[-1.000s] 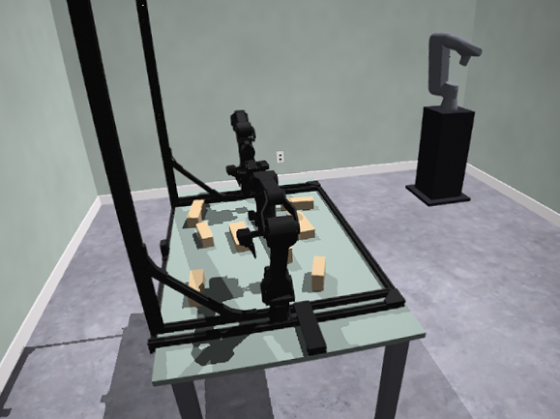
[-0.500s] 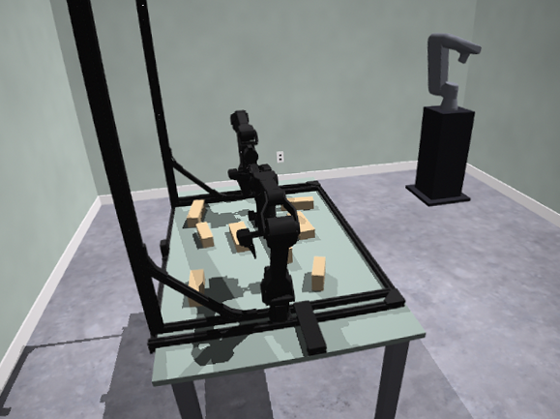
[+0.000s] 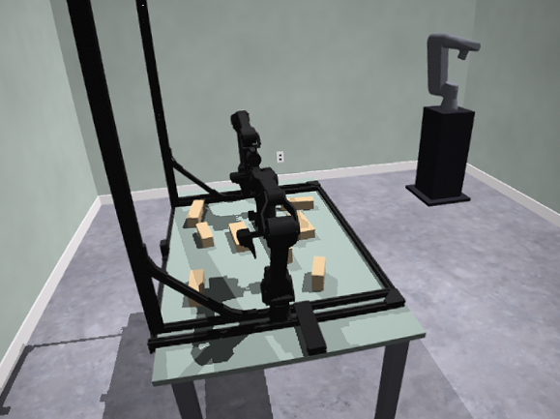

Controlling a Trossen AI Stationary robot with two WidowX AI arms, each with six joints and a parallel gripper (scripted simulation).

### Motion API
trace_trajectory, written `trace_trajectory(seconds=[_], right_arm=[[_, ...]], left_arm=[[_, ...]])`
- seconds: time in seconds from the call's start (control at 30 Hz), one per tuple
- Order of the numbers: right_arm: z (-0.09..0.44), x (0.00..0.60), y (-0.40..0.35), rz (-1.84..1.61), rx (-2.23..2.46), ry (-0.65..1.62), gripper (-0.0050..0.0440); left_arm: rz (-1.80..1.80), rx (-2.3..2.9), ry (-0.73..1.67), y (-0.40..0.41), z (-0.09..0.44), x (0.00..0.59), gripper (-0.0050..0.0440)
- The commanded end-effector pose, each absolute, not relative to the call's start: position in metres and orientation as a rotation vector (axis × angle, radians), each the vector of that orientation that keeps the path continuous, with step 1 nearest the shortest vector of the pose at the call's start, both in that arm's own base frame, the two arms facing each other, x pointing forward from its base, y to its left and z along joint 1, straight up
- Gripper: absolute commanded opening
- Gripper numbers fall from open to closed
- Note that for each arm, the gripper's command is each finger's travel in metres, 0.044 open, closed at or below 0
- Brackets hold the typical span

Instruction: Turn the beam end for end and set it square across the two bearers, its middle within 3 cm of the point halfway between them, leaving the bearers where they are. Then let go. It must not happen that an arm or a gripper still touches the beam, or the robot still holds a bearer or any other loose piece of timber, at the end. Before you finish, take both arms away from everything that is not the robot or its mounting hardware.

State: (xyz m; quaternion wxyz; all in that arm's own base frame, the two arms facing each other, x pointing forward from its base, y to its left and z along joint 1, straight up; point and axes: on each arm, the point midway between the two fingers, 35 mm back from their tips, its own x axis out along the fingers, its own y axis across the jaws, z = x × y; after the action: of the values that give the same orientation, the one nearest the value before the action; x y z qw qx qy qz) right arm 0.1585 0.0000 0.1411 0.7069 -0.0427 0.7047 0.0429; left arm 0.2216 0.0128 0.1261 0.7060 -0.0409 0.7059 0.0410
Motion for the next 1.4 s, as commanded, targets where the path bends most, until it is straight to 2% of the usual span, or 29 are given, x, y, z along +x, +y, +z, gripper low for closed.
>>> trace_trajectory(seconds=[0.0, 1.37], right_arm=[[0.141, 0.157, 0.0, 0.091, -0.091, 1.569, 0.044], [0.141, 0.157, 0.0, 0.091, -0.091, 1.569, 0.044]], left_arm=[[0.091, -0.091, 1.569, 0.014, 0.125, 0.228, 0.041], [0.091, -0.091, 1.569, 0.033, 0.111, 0.315, 0.041]])
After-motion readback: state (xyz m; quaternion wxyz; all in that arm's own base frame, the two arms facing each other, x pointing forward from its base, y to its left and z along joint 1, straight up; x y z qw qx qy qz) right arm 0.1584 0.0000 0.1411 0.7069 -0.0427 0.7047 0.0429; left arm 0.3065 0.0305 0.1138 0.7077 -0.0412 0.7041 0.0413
